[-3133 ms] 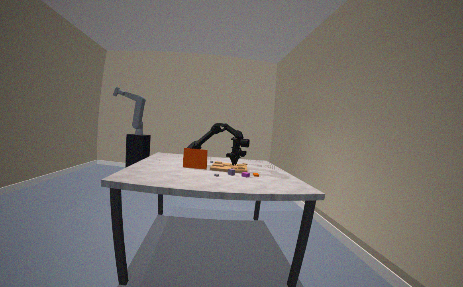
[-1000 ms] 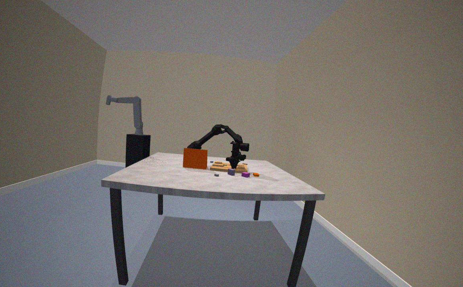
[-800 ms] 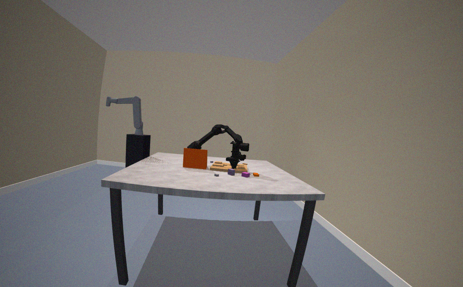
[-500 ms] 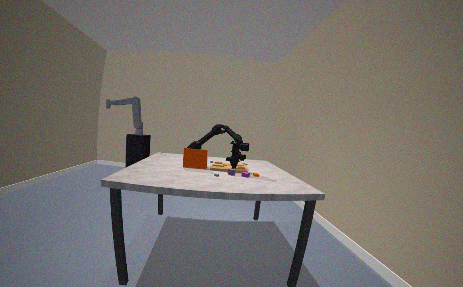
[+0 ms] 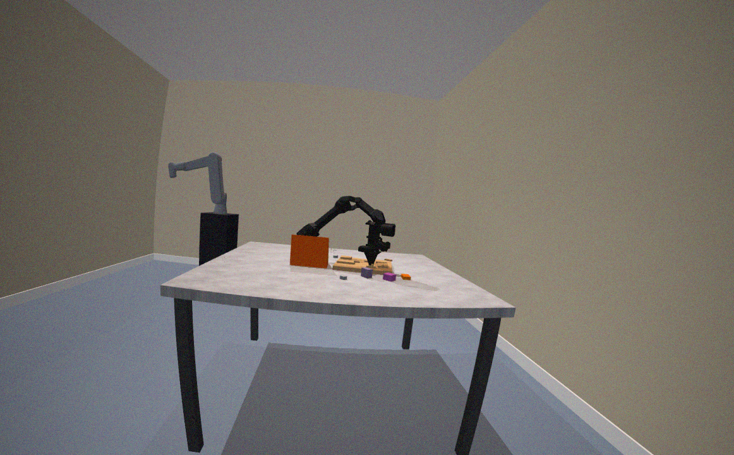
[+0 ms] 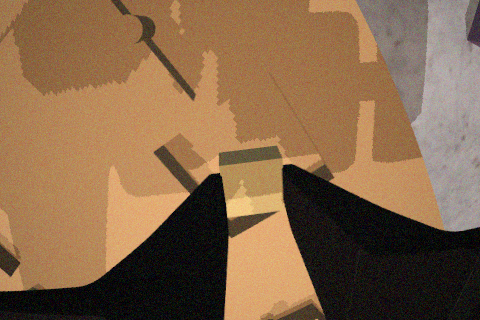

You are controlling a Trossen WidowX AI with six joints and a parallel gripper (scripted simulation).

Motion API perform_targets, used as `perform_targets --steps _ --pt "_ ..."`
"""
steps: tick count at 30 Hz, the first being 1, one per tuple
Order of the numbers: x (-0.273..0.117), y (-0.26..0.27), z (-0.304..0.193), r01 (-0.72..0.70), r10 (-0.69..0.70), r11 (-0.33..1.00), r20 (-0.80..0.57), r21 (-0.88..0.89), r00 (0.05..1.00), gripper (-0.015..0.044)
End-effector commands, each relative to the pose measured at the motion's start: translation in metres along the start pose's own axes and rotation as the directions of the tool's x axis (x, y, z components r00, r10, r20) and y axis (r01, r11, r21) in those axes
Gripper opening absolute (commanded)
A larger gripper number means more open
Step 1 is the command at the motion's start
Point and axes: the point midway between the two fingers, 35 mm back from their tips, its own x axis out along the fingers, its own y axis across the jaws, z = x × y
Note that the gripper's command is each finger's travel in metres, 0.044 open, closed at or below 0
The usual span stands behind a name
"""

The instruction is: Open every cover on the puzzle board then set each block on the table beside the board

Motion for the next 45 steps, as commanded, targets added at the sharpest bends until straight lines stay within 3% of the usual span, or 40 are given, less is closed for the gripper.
perform_targets --steps 1,19,38,45 --pt "-0.007 0.0 0.001 0.003 -0.003 1.0 0.004 -0.005 1.0 0.008" --pt "-0.029 -0.001 0.0 0.002 -0.002 1.0 0.003 -0.002 1.0 0.008" --pt "-0.077 -0.001 0.0 0.004 -0.004 1.0 0.003 -0.002 1.0 0.008" --pt "-0.079 -0.023 0.001 0.009 -0.009 1.0 0.008 0.0 1.0 0.008"
